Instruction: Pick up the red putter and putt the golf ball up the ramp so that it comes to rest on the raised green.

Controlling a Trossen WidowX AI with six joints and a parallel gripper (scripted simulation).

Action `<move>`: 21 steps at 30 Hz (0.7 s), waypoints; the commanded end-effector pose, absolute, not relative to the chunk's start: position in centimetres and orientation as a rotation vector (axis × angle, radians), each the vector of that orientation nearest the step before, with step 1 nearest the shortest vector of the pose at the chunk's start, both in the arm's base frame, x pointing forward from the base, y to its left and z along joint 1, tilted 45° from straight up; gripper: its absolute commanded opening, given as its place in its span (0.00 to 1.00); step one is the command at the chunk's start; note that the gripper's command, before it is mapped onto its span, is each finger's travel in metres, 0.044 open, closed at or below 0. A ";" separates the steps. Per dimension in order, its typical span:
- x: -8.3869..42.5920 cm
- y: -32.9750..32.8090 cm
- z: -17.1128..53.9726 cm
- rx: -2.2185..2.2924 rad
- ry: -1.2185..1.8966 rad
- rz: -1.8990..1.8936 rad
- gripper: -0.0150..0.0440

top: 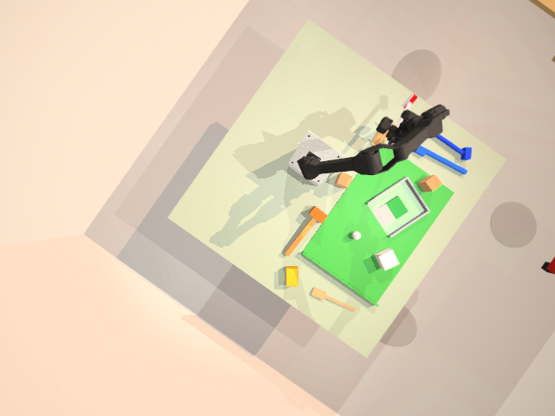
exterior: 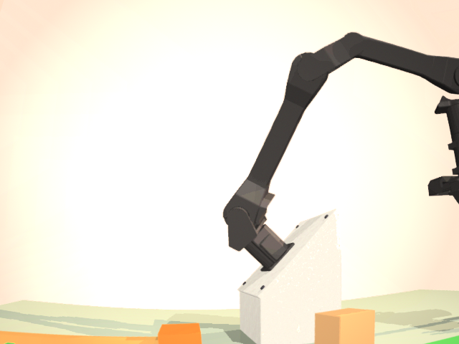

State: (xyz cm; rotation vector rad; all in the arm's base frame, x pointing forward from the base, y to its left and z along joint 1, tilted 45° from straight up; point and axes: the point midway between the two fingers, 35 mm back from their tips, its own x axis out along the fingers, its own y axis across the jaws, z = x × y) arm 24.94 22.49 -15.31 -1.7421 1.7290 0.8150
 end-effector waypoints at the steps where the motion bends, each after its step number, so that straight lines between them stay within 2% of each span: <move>1: 25.8 21.8 -13.6 -1.679 1.743 0.739 0.25; 21: 29.4 15.5 -2.9 -1.225 1.784 0.228 0.25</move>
